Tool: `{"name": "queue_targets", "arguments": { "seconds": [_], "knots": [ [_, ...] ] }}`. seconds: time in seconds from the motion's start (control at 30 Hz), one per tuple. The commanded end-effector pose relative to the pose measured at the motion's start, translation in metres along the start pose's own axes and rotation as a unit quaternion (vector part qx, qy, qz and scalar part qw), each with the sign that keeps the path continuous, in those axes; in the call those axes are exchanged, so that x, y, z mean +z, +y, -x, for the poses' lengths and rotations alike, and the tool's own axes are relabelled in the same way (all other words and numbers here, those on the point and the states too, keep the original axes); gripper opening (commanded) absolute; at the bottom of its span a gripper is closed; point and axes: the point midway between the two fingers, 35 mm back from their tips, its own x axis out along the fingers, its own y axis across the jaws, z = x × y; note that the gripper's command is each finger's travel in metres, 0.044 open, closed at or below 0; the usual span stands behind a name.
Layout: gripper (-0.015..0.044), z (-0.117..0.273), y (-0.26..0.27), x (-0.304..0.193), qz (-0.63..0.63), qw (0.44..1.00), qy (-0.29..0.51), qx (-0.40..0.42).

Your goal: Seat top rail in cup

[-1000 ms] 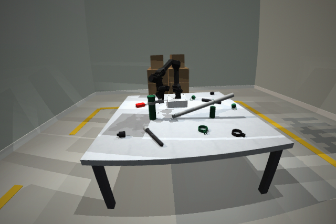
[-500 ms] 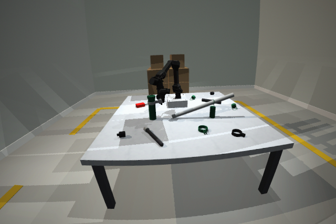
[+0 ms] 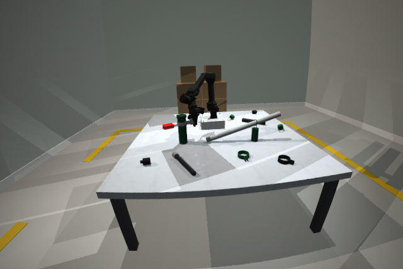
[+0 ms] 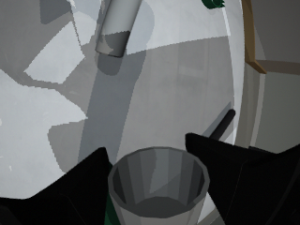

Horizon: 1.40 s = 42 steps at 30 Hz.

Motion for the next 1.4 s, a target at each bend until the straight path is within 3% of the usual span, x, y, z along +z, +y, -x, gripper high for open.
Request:
{"name": "queue_targets", "arguments": {
  "seconds": [0.0, 0.07, 0.17, 0.27, 1.37],
  "knots": [
    [0.0151, -0.001, 0.001, 0.000, -0.003, 1.000, 0.001, 0.002],
    [0.0099, -0.001, 0.001, 0.000, -0.003, 1.000, 0.001, 0.002],
    [0.0079, -0.001, 0.001, 0.000, -0.003, 1.000, 0.001, 0.002],
    [0.0000, -0.002, 0.000, 0.000, -0.010, 1.000, 0.006, 0.002],
    [0.0000, -0.012, -0.020, -0.003, -0.115, 0.991, 0.065, 0.001]
  ]
}}
